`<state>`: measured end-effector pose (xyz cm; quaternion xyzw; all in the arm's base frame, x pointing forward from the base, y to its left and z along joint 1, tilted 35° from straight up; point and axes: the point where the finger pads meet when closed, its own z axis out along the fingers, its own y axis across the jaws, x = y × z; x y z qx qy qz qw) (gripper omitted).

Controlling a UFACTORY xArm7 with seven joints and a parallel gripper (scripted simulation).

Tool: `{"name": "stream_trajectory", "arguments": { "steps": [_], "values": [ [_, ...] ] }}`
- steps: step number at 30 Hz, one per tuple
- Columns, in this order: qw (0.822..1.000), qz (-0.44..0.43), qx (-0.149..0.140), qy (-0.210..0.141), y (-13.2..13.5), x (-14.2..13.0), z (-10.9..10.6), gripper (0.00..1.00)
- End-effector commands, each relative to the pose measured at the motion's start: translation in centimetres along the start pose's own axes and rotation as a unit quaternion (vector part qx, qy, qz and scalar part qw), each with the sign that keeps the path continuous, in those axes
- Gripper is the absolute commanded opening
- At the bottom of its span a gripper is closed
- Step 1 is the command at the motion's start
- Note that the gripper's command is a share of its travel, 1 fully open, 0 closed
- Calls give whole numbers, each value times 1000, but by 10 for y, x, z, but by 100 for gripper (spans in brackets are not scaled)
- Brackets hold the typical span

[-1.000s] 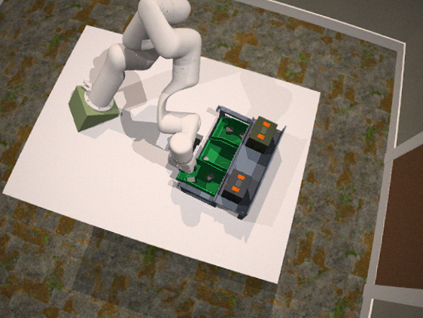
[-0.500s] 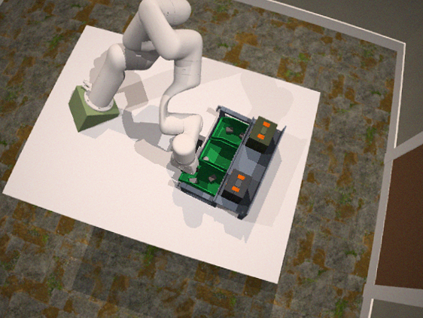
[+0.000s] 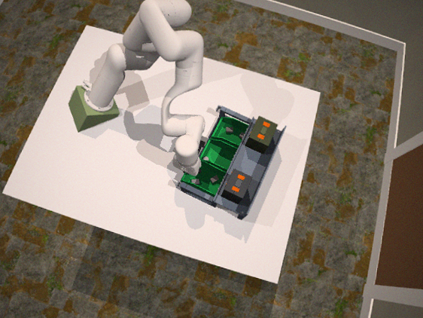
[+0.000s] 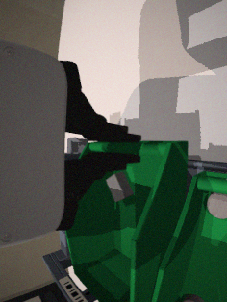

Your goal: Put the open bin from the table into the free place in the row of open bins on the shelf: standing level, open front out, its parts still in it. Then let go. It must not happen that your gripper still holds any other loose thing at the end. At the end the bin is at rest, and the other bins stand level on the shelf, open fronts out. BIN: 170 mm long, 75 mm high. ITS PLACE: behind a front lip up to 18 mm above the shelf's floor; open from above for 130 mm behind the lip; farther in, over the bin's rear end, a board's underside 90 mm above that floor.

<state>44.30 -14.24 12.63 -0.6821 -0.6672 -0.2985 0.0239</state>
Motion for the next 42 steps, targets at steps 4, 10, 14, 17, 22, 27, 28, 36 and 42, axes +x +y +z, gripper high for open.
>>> {"name": "stream_trajectory", "arguments": {
  "steps": [4, 10, 14, 17, 22, 27, 28, 36, 42],
  "values": [
    [1000, 0, -2, -2, 3, -1, -2, 0],
    [1000, 0, -2, -2, 11, -1, -2, 0],
    [1000, 0, -2, -2, 11, -1, -2, 0],
    [1000, 0, -2, -2, 11, -1, -2, 0],
    [1000, 0, -2, -2, 15, -1, -2, 0],
    [1000, 0, -2, -2, 21, -1, -2, 0],
    [1000, 0, -2, -2, 21, -1, -2, 0],
    [1000, 0, -2, -2, 21, -1, -2, 0],
    [1000, 0, -2, -2, 31, -1, -2, 0]
  ]
}}
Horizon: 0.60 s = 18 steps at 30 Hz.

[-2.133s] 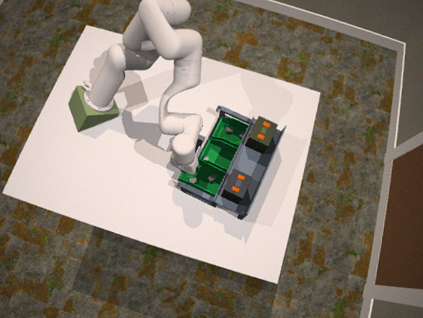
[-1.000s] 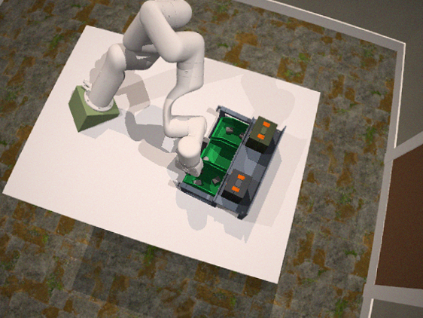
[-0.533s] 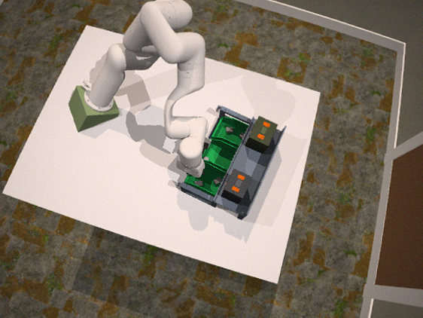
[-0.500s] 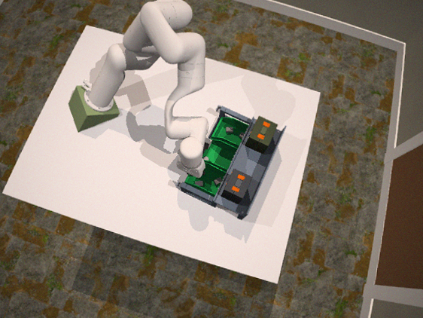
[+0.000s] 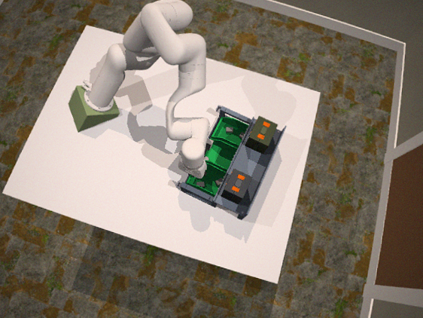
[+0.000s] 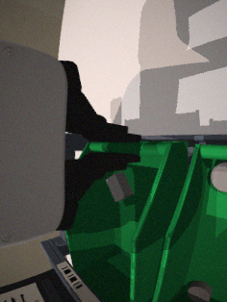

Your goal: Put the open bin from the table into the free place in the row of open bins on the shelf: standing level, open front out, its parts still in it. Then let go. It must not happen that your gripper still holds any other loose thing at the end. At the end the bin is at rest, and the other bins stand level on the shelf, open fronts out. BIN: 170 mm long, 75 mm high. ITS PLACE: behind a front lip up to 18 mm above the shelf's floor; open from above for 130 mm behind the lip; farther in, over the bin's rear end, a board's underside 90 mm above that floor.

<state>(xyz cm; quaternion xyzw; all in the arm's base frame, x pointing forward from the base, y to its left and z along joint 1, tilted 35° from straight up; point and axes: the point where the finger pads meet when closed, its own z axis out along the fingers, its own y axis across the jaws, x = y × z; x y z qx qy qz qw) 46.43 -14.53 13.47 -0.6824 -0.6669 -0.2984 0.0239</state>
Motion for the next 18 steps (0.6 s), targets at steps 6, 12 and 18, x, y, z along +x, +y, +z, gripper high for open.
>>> {"name": "stream_trajectory", "arguments": {
  "steps": [6, 12, 18],
  "values": [
    [1000, 0, -2, -2, 8, -1, -2, 0],
    [1000, 0, -2, -2, 8, -1, -2, 0],
    [1000, 0, -2, -2, 14, -1, -2, 0]
  ]
}}
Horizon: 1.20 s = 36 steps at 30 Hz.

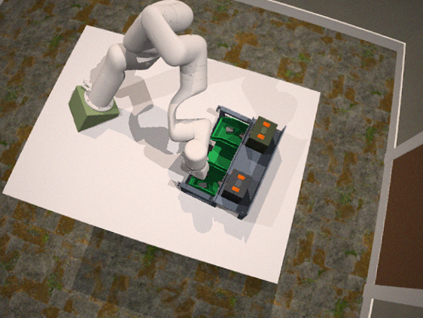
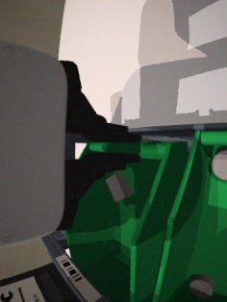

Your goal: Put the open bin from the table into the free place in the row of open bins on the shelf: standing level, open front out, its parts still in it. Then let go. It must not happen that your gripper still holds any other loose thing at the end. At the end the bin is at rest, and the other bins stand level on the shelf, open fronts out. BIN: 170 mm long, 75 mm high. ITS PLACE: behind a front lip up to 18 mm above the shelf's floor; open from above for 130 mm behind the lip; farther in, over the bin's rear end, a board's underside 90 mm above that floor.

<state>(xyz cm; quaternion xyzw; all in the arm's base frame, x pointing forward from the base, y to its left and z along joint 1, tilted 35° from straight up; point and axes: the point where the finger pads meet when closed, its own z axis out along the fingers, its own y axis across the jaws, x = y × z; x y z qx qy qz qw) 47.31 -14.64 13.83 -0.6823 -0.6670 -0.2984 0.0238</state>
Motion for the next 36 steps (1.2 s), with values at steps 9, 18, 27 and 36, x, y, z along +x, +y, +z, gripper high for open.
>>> {"name": "stream_trajectory", "arguments": {
  "steps": [9, 18, 27, 36],
  "values": [
    [1000, 0, -2, -2, 4, -1, -2, 0],
    [1000, 0, -2, -2, 4, -1, 6, 0],
    [1000, 0, -2, -2, 4, -1, 6, 0],
    [1000, 0, -2, -2, 4, -1, 13, 0]
  ]
}}
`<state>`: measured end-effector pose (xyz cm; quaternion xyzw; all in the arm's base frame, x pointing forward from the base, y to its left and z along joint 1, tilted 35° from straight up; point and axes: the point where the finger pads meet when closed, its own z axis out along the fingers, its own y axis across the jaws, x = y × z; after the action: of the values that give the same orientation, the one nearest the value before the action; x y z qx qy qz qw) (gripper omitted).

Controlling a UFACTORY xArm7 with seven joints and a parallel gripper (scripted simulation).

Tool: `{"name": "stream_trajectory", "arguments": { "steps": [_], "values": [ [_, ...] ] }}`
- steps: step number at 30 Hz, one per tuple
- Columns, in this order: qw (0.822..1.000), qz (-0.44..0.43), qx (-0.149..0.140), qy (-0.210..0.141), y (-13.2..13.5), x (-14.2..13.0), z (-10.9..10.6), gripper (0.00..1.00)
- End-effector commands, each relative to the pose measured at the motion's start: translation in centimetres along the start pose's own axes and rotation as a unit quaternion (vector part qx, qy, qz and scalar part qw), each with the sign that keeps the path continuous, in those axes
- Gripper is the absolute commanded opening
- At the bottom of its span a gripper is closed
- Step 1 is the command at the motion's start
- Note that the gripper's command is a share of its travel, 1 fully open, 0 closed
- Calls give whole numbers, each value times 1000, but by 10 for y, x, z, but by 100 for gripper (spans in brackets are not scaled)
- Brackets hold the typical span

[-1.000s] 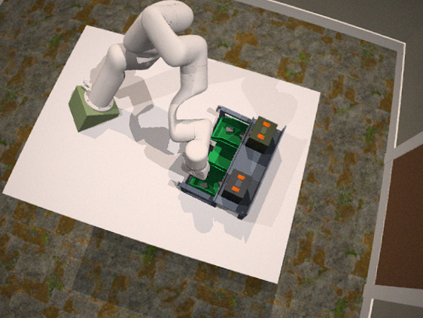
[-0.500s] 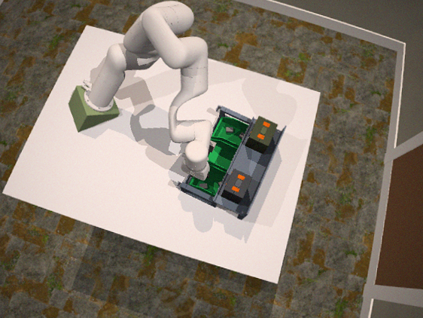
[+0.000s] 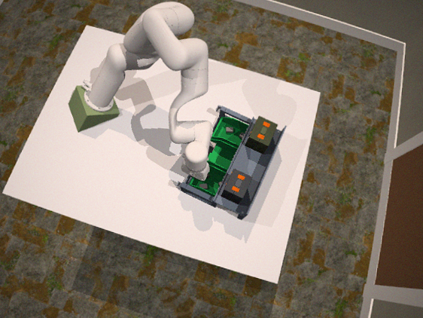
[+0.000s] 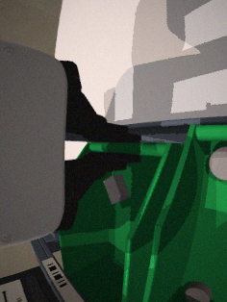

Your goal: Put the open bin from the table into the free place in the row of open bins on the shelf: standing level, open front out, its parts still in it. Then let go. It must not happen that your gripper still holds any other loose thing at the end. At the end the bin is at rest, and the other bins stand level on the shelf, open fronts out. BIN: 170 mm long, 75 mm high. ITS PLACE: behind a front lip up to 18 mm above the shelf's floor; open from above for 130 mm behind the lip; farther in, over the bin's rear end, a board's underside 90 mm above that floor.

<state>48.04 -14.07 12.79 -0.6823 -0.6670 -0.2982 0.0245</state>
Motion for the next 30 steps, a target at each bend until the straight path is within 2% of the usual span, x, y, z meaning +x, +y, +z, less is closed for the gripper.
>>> {"name": "stream_trajectory", "arguments": {
  "steps": [1, 9, 10, 30],
  "values": [
    [1000, 0, -3, -2, 2, -1, -1, 0],
    [1000, 0, -3, -2, 2, -1, -1, 0],
    [1000, 0, -2, -2, 2, -1, -1, 100],
    [1000, 0, -2, -2, 2, -1, -1, 100]
  ]
}}
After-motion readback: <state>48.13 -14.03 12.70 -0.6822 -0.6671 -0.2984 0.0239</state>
